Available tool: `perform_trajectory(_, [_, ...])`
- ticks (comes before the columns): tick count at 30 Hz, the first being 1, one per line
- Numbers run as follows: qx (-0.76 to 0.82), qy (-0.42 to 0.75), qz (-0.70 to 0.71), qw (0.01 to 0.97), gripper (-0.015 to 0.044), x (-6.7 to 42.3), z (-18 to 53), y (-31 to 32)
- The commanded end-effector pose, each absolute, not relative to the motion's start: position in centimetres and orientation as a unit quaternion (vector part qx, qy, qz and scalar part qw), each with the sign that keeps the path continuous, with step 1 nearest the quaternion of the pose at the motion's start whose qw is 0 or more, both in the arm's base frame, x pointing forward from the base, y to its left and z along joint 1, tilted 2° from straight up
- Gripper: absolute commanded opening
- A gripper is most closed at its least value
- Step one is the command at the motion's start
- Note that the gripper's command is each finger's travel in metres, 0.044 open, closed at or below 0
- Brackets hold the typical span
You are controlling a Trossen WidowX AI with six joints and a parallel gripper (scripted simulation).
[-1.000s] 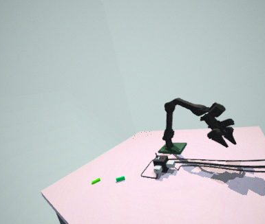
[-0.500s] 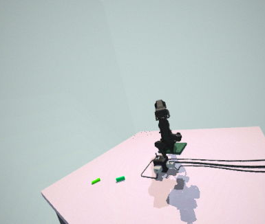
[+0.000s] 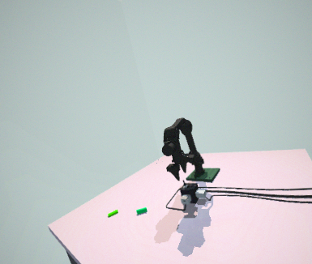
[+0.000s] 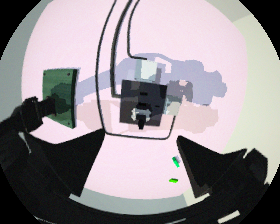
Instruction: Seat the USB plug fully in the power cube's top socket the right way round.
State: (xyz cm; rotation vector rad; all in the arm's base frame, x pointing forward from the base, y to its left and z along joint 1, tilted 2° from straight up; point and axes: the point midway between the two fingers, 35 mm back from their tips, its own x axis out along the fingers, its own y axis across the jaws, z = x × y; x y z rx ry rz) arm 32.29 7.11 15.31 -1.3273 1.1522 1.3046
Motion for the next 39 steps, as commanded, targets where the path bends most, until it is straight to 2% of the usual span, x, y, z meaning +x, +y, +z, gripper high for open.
perform_trajectory(1, [-0.539,0.465,0.531,0.459,0.044,32.2,15.4,7.1])
perform_trajectory(30, [-0.539,0.465,0.531,0.459,0.044,32.2,12.6,7.0])
perform_trajectory(39, [-0.539,0.468,0.529,0.459,0.0204,32.2,12.7,7.0])
